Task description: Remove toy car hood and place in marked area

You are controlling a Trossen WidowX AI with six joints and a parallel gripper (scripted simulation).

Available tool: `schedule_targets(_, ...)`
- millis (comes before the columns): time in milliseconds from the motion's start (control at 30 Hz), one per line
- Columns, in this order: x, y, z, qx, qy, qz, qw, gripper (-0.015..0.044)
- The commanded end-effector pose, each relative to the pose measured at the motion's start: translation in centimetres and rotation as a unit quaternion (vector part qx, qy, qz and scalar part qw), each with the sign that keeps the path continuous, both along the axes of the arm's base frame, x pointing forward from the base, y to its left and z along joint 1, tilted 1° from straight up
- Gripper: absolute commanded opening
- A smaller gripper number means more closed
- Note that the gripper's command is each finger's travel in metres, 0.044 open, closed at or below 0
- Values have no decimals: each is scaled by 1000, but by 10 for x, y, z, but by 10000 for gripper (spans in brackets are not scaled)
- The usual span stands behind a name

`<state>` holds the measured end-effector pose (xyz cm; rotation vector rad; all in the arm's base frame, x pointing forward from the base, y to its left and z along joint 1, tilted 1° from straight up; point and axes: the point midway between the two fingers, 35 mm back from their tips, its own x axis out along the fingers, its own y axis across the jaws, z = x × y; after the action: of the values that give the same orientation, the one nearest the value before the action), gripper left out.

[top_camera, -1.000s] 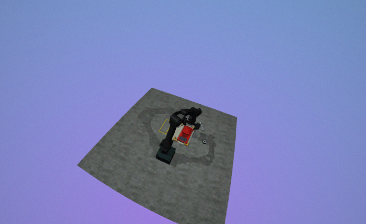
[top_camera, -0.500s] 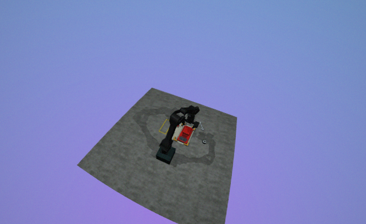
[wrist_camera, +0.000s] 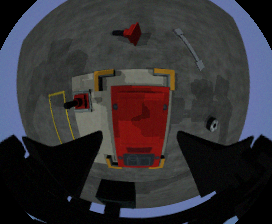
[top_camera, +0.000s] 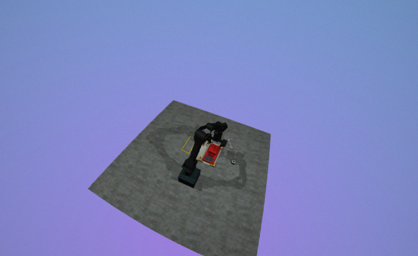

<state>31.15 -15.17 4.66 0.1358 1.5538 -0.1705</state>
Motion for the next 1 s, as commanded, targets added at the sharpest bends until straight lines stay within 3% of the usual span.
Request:
schedule_targets(0,-1,0,-6,0,3,-2,1000,440)
schedule_targets(967,-1,-2,-28,0,3,-2,1000,440)
